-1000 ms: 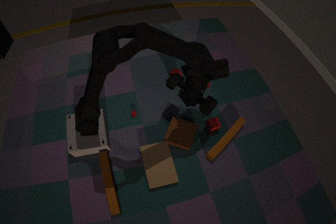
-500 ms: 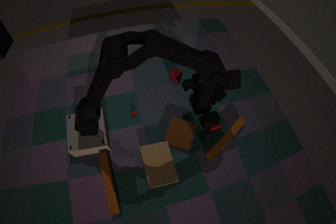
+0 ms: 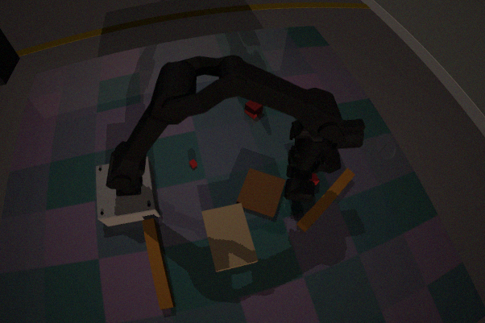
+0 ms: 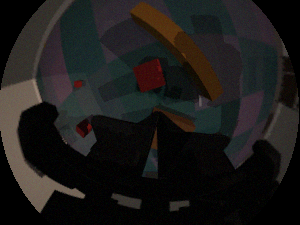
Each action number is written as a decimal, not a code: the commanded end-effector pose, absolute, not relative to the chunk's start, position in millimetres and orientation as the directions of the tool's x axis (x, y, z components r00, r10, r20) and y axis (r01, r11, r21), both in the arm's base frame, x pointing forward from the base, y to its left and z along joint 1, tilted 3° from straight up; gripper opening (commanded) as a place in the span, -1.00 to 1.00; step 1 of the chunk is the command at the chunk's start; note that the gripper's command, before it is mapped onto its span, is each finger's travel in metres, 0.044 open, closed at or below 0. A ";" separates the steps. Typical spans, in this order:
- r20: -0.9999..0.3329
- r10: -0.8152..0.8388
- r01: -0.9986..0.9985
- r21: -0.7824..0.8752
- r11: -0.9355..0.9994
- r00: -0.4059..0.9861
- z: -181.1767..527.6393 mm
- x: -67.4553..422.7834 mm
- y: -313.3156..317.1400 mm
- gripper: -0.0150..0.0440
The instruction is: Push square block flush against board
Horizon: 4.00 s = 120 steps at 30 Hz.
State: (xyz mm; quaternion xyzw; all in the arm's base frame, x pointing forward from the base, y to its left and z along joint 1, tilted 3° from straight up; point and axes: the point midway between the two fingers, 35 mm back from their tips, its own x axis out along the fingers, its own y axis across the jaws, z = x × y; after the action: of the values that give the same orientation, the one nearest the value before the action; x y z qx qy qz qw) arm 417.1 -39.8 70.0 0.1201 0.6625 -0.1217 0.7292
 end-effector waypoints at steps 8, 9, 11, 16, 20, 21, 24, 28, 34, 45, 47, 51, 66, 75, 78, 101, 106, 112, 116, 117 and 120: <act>-0.996 -0.017 0.493 0.030 0.869 0.091 66.9 422.8 -55.1 -0.49; -0.996 -0.017 0.493 0.030 0.869 0.091 57.7 424.2 -55.2 -0.49; -0.996 -0.017 0.493 0.030 0.869 0.091 27.3 427.0 -55.6 -0.49; -0.996 -0.017 0.493 0.030 0.869 0.091 15.1 427.4 -55.6 -0.49; -0.996 -0.017 0.493 0.030 0.869 0.091 15.1 426.9 -55.3 -0.49; -0.996 -0.017 0.493 0.030 0.869 0.091 15.1 426.5 -55.0 -0.49; -0.996 -0.017 0.493 0.030 0.869 0.091 15.0 425.1 -54.0 -0.49; -0.996 -0.017 0.493 0.030 0.869 0.091 14.8 423.0 -52.4 -0.49; -0.996 -0.016 0.493 0.030 0.869 0.090 14.6 419.8 -50.2 -0.49; -0.996 -0.016 0.493 0.030 0.869 0.090 14.1 413.9 -46.1 -0.49; -0.996 -0.016 0.493 0.030 0.869 0.090 14.0 412.8 -45.4 -0.49; -0.996 -0.016 0.493 0.030 0.869 0.089 13.8 410.6 -44.0 -0.49; -0.996 -0.015 0.493 0.031 0.869 0.089 12.9 402.3 -38.4 -0.49; -0.996 -0.015 0.493 0.031 0.869 0.088 12.4 397.2 -35.1 -0.49; -0.996 -0.015 0.493 0.031 0.869 0.088 12.2 395.5 -34.0 -0.49; -0.996 -0.014 0.493 0.031 0.869 0.087 10.8 382.4 -25.5 -0.49; -0.996 -0.014 0.493 0.031 0.869 0.086 10.5 379.5 -23.7 -0.49; -0.996 -0.013 0.493 0.031 0.869 0.086 10.1 376.0 -21.5 -0.49; -0.996 -0.013 0.493 0.031 0.869 0.086 9.8 373.6 -20.1 -0.49; -0.996 -0.013 0.493 0.031 0.869 0.086 9.8 373.1 -19.8 -0.49; -0.996 -0.013 0.493 0.031 0.869 0.085 9.6 371.3 -18.7 -0.49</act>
State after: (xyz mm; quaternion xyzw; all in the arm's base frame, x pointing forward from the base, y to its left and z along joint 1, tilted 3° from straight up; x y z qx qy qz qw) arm 377.6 -20.6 13.3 0.1838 0.6471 -0.1754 0.7189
